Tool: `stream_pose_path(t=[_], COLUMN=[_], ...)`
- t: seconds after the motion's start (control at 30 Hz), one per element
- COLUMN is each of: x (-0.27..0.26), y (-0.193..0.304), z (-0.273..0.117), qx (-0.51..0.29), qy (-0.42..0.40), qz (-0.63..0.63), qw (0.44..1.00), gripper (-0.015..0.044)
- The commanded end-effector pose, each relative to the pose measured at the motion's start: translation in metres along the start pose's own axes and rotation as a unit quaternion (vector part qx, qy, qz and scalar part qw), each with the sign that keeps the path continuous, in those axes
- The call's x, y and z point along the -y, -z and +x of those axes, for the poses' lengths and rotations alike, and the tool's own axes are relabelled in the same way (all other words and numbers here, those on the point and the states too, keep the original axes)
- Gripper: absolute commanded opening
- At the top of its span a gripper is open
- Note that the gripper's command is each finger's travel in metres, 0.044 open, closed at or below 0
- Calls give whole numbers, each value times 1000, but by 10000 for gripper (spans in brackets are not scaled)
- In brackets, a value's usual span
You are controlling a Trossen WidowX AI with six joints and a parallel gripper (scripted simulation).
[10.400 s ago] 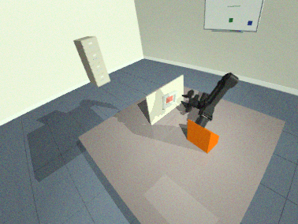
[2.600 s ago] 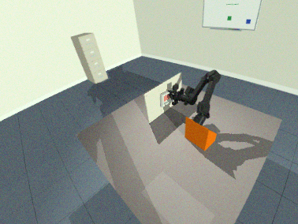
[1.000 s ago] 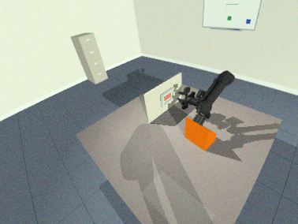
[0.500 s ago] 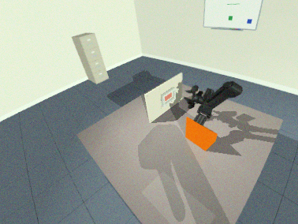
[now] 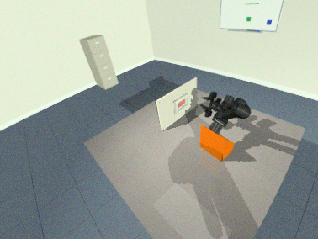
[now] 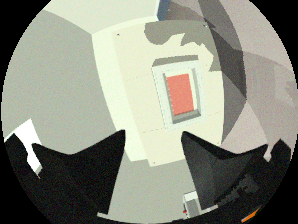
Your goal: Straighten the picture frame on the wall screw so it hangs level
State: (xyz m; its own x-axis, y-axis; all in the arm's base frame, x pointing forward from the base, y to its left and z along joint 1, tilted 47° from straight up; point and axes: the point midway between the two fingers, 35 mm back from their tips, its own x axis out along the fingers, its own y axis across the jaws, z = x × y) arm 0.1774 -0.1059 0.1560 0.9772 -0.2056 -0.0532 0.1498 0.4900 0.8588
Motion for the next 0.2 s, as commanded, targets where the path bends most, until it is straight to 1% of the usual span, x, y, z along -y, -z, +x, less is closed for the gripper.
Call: stream_pose_path(t=[0.0,0.17], x=[0,0], y=[1,1], z=[-1,-1], qx=[-2,-2], qy=[0,0], qz=[5,5], qw=[1000,1000], gripper=[260,260])
